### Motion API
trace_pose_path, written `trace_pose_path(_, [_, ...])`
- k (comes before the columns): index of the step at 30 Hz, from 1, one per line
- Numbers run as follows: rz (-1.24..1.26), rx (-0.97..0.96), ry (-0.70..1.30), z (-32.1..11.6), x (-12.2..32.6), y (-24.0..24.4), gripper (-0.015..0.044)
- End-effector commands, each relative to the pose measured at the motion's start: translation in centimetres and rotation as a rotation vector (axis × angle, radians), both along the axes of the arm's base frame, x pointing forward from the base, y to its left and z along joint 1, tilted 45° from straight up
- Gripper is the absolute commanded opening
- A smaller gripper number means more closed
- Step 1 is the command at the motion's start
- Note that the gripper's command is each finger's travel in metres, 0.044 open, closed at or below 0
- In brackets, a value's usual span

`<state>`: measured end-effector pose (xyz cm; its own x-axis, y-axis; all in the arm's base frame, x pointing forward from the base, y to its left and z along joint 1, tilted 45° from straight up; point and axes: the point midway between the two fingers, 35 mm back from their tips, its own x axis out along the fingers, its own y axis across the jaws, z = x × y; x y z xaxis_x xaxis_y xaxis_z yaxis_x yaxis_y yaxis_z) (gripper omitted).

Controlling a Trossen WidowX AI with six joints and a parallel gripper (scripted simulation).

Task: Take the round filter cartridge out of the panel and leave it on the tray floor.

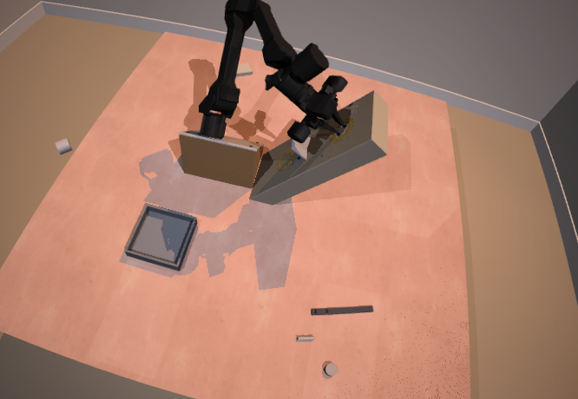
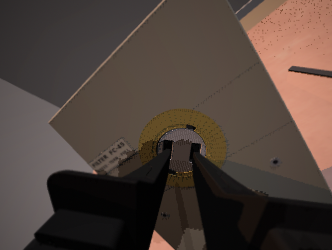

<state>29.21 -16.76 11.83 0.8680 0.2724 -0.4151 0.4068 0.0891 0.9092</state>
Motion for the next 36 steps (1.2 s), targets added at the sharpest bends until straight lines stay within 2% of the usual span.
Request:
trace_pose_path(1, [-0.003,0.001,0.002,0.0,0.0,-0.1,0.0097])
trace_pose_path(36, [-0.003,0.001,0.001,-0.5,1.1,0.3,0.0097])
